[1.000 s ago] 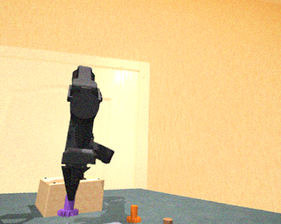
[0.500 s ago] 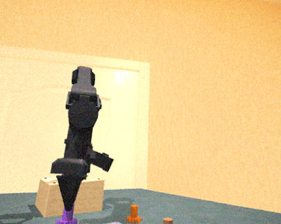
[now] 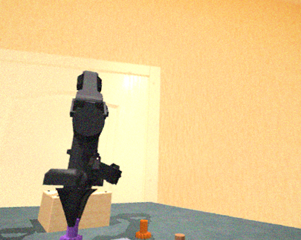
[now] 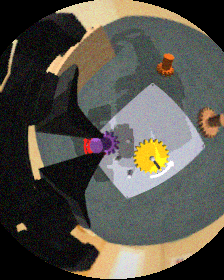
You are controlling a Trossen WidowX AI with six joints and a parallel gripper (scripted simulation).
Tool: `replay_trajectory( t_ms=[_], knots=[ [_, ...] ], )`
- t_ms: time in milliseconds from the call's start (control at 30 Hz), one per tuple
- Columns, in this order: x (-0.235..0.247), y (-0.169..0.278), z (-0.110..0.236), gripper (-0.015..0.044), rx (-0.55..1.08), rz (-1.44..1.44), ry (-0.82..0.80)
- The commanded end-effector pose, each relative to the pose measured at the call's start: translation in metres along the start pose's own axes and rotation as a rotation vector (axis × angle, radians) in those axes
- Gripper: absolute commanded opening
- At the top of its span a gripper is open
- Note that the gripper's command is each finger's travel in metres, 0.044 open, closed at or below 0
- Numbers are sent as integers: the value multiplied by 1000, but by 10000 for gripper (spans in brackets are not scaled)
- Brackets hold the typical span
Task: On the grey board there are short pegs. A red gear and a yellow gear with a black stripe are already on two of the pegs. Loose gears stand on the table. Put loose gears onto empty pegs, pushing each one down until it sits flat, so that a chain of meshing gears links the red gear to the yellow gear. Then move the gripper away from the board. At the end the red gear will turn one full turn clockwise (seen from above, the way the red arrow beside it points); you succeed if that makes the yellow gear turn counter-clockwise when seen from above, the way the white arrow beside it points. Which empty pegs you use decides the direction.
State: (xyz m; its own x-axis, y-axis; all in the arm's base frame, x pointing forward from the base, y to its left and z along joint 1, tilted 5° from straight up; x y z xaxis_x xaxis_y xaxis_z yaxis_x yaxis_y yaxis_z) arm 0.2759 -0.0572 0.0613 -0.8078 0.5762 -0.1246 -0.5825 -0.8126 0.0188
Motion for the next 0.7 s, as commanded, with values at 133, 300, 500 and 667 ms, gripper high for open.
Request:
replay_trajectory(
  t_ms=[133, 300, 500, 667],
  knots=[
    [5, 1, 2, 0, 8, 146, -27],
    [6, 1, 3, 0, 6, 280, -28],
    [6, 2, -2, 0, 4, 431, -29],
    [5, 2, -8, 0, 4, 425, -29]
  ],
)
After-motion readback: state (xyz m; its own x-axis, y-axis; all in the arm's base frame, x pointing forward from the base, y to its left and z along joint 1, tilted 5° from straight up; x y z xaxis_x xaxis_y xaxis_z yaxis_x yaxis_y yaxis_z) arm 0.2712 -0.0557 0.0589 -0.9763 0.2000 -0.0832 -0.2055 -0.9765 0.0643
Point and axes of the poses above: the point midway between the two fingers, 35 mm back from their tips, its own z axis back along the fingers, its own x axis across the jaws, y = z × x, the point moved 5 cm from there along z, back along the fingers, and after that the axes turned 6 degrees about -z, right-handed, at the moved point
